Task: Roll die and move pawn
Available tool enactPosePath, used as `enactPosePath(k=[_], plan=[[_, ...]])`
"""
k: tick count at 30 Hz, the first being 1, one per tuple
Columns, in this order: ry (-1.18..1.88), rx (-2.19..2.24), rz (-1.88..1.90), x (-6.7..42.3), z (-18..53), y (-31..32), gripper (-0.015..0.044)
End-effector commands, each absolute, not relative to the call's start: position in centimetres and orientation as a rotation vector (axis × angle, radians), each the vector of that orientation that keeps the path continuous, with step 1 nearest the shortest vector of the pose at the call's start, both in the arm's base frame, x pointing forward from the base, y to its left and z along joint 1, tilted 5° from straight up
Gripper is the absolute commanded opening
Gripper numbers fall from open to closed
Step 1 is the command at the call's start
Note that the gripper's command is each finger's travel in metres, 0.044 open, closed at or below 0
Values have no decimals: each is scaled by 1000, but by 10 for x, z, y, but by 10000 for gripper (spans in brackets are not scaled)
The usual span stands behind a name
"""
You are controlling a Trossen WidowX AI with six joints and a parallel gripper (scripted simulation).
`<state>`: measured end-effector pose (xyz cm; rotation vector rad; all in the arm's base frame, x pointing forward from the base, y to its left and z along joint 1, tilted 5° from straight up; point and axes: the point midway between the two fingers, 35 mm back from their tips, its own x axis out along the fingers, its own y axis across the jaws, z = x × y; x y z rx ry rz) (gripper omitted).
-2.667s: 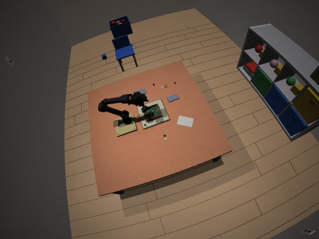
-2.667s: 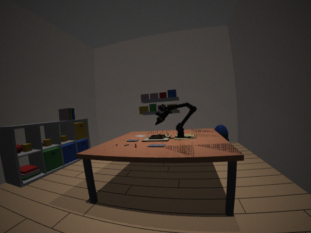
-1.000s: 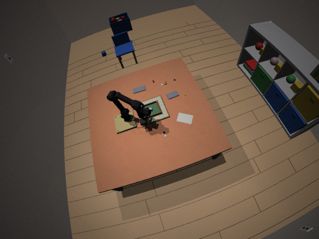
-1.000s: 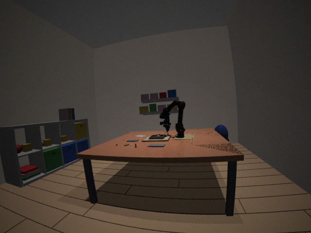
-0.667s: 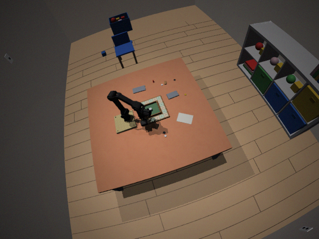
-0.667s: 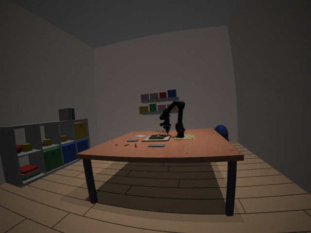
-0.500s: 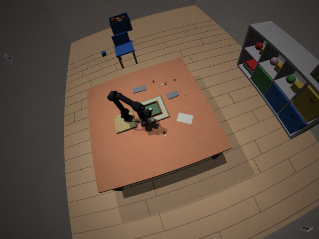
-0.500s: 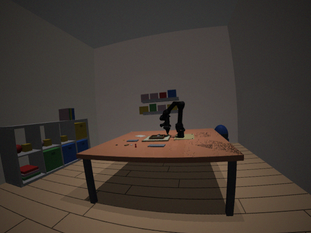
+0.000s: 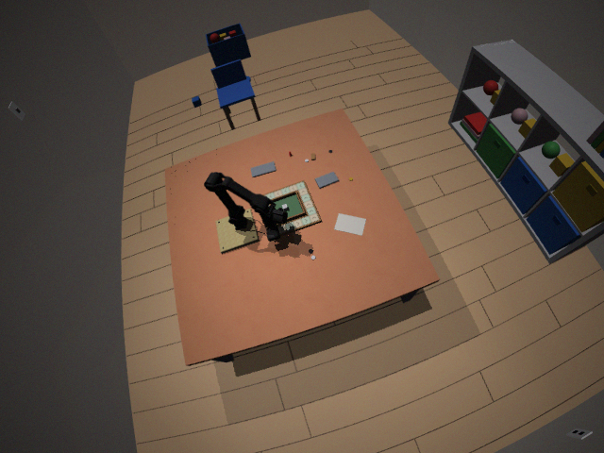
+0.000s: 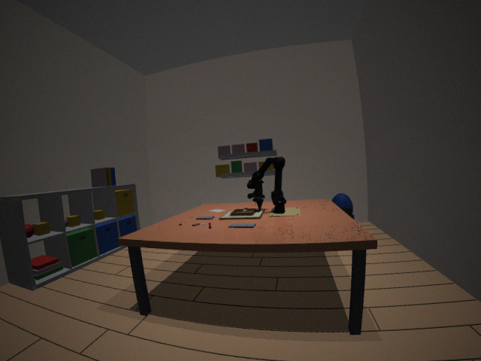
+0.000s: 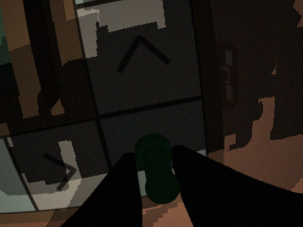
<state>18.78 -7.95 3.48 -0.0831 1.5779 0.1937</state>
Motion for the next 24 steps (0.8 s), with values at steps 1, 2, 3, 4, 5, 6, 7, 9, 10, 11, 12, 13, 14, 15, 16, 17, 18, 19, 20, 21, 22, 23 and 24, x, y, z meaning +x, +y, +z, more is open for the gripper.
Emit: enactPosePath(k=[1, 2, 3, 4, 5, 6, 7, 9, 10, 11, 12, 13, 14, 15, 16, 17, 18, 19, 20, 21, 22, 23, 24], plan=[[1585, -82, 190, 187, 33, -80, 23], [1585, -82, 190, 187, 33, -80, 16], [1585, -82, 190, 187, 33, -80, 9], [1585, -82, 190, 187, 33, -80, 3], [1585, -82, 190, 187, 33, -80, 0], [1585, -82, 190, 187, 33, -80, 0], [1585, -82, 190, 187, 33, -80, 0], [1585, -82, 190, 188, 36, -80, 0], [1584, -82, 190, 189, 40, -81, 0], [1584, -81, 189, 190, 45, -82, 0], [1584, -81, 188, 191, 49, -82, 0], [1583, -81, 188, 192, 54, -83, 0], [1583, -81, 188, 192, 59, -83, 0], [1583, -81, 187, 193, 64, -84, 0], [1583, -81, 187, 194, 69, -84, 0], [1583, -81, 187, 194, 74, -85, 0], [1583, -81, 187, 195, 78, -85, 0], [1583, -81, 187, 195, 83, -86, 0], [1583, -81, 187, 195, 88, -86, 0], [1583, -81, 187, 195, 93, -86, 0], [1583, -81, 188, 195, 98, -86, 0], [1583, -81, 188, 195, 103, -86, 0], [1583, -81, 188, 195, 108, -86, 0]])
